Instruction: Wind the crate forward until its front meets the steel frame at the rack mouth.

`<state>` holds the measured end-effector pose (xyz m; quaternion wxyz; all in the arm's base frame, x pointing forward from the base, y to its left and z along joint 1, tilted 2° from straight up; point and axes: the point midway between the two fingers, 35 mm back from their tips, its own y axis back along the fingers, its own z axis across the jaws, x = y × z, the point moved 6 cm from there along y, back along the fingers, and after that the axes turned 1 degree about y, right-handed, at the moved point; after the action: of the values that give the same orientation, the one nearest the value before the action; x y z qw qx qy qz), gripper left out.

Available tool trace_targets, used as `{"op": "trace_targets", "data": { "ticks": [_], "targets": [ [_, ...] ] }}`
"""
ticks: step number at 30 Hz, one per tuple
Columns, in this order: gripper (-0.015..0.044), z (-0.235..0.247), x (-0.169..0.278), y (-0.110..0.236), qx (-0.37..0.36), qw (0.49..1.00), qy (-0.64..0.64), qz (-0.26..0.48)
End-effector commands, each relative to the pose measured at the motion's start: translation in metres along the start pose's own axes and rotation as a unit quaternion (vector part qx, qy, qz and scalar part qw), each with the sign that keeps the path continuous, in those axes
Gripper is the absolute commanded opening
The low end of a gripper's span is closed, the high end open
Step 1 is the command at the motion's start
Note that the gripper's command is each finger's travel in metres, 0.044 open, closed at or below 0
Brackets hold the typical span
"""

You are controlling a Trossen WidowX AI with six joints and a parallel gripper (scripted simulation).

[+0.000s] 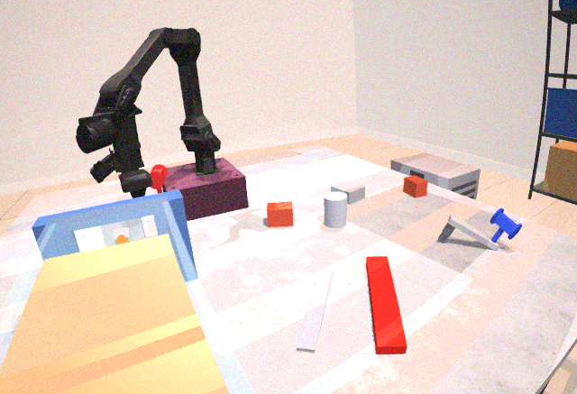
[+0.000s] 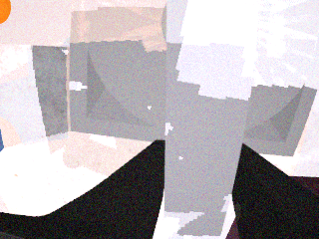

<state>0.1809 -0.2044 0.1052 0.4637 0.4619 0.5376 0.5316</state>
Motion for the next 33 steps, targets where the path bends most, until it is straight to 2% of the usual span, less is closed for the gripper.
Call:
{"op": "trace_targets", "data": {
  "ticks": [1, 21, 33],
  "targets": [
    [0.0000, 0.0007, -0.0009, -0.0040, 0.004, 1.000, -0.014, 0.002],
    [0.0000, 0.0026, -0.0013, -0.0037, 0.003, 0.999, -0.038, 0.003],
    [0.0000, -0.0028, -0.0004, -0.0043, 0.006, 1.000, 0.027, -0.001]
  ]
}}
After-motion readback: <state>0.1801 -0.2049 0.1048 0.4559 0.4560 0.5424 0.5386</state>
